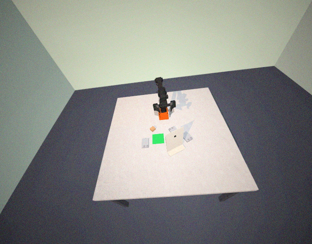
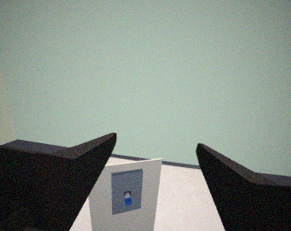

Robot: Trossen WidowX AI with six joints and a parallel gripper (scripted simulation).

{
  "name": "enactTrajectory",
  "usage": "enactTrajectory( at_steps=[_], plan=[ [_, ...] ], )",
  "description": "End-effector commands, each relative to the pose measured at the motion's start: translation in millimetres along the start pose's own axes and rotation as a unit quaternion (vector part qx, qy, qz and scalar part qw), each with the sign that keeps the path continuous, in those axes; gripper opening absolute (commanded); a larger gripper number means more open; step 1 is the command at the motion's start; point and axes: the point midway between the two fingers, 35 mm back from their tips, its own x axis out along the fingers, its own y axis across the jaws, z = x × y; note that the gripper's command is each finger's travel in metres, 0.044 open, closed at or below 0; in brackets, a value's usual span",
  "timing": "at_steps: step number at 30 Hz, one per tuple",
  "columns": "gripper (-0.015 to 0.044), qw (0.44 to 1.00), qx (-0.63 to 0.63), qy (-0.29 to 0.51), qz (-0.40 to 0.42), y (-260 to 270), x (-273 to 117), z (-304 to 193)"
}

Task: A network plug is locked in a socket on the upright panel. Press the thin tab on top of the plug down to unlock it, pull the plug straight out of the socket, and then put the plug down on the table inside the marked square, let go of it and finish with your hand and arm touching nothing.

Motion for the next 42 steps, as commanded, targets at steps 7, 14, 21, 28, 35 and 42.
enactTrajectory(
  at_steps=[7, 14, 21, 28, 35, 42],
  plan=[
    [0.0216, 0.996, 0.084, 0.01, 0.034, -1, 16, -23],
    [0.0156, 0.978, 0.191, 0.031, 0.075, -5, 29, -54],
    [0.0156, 0.947, 0.296, 0.061, 0.111, -10, 33, -85],
    [0.0156, 0.901, 0.398, 0.098, 0.142, -16, 29, -116],
    [0.0156, 0.842, 0.494, 0.141, 0.166, -20, 17, -144],
    [0.0156, 0.769, 0.582, 0.189, 0.182, -23, -1, -169]
  ],
)
